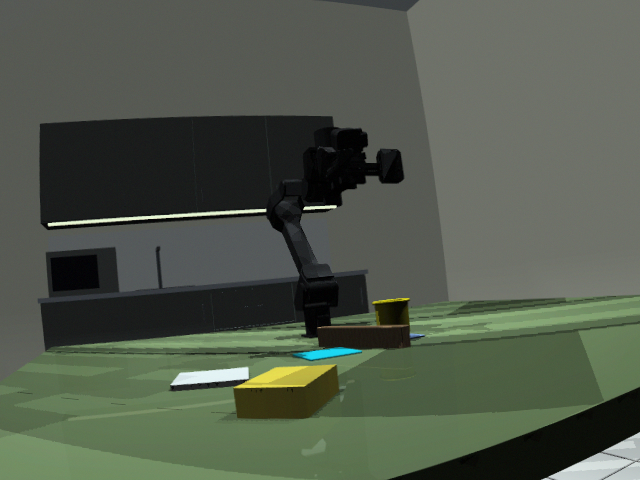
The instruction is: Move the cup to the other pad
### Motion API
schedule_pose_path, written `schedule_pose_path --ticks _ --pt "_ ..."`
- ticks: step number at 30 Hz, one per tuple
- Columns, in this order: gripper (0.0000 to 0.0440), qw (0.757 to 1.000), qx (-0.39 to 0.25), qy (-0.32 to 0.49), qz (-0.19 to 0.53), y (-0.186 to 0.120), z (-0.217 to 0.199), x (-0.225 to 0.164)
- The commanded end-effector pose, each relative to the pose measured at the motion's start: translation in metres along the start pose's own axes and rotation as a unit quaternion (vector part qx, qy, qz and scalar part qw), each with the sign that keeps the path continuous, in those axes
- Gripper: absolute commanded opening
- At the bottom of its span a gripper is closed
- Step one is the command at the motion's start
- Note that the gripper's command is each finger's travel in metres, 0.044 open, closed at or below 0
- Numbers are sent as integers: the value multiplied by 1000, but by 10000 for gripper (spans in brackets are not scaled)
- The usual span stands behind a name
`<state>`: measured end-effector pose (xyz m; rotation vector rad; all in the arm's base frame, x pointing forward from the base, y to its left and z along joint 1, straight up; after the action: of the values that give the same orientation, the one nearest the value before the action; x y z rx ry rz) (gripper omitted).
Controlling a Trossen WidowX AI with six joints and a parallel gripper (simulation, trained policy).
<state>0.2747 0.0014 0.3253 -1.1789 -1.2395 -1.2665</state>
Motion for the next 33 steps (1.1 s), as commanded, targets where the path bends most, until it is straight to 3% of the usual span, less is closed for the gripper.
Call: schedule_pose_path --ticks 1,11,33 --pt "374 1000 1 1 1 0 0 0" --pt "122 999 7 24 37 -5 4 0" --pt "132 977 24 145 156 -3 22 5"
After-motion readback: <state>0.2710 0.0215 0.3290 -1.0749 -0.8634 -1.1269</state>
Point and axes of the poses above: the point midway between the two fingers, 35 mm back from their tips, its own y axis out along the fingers, its own z axis across the jaws, x = y × z, the point moved 4 cm from there along -y, back along the fingers, and after that the axes turned 2 degrees about y, right-handed, at the moved point
